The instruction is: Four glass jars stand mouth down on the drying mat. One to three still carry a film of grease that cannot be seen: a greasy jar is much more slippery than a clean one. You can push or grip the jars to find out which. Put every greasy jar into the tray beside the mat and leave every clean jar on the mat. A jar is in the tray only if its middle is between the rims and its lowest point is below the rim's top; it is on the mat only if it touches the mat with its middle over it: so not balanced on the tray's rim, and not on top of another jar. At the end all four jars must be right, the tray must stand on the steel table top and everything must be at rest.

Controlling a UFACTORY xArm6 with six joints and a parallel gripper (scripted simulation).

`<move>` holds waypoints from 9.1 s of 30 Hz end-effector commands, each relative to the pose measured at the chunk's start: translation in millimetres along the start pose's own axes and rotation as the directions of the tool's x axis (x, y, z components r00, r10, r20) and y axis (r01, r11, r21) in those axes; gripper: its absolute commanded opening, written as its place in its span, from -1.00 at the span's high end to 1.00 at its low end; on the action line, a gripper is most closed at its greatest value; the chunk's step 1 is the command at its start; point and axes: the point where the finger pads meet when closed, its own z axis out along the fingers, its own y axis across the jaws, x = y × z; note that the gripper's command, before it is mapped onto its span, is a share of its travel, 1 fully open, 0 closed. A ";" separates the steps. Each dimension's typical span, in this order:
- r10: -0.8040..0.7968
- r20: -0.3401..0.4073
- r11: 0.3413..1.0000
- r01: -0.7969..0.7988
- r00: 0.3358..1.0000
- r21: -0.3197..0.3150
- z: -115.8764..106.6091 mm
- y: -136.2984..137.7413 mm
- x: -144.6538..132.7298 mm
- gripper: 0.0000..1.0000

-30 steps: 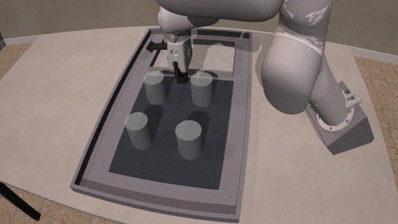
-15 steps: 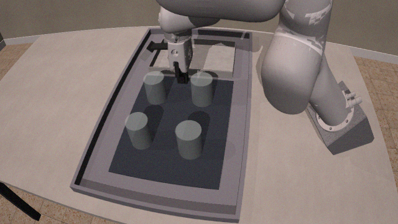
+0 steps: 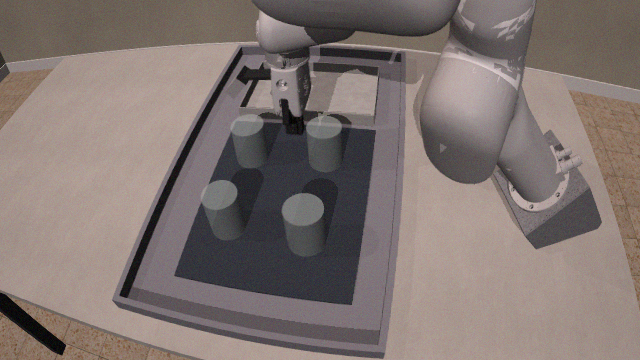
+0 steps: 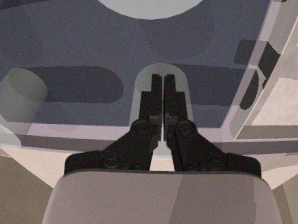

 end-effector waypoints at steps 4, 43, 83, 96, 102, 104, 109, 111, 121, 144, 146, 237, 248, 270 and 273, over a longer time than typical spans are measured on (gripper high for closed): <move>-0.001 -0.002 1.000 0.001 1.000 -0.002 -0.8 0.3 0.3 1.00; -0.001 -0.002 1.000 0.001 1.000 -0.002 -0.8 0.3 -4.4 1.00; -0.001 -0.002 1.000 0.001 1.000 -0.002 -3.1 0.3 -8.9 1.00; -0.001 -0.002 1.000 0.001 1.000 -0.002 -4.3 0.3 -10.5 1.00; -0.001 -0.002 1.000 0.001 1.000 -0.002 -4.9 0.3 -11.2 1.00; -0.001 -0.002 1.000 0.001 1.000 -0.002 -5.1 0.3 -11.5 1.00; -0.001 -0.002 1.000 0.001 1.000 -0.002 -5.6 0.3 -12.1 1.00; -0.001 -0.002 1.000 0.001 1.000 -0.002 -5.8 0.3 -12.4 1.00; -0.001 -0.002 1.000 0.001 1.000 -0.002 -6.7 0.3 -13.5 1.00; -0.001 -0.002 1.000 0.001 1.000 -0.002 -6.3 0.3 -8.7 1.00; -0.001 -0.002 1.000 0.001 1.000 -0.002 -4.7 0.3 -3.9 1.00; -0.001 -0.002 1.000 0.001 1.000 -0.002 -77.3 0.2 7.8 1.00; -0.001 -0.002 1.000 0.001 1.000 -0.002 -77.1 -80.8 8.4 1.00; -0.001 -0.002 1.000 0.001 1.000 -0.002 -62.6 -194.1 9.3 1.00; -0.001 -0.002 1.000 0.001 1.000 -0.002 -48.3 -194.1 9.3 1.00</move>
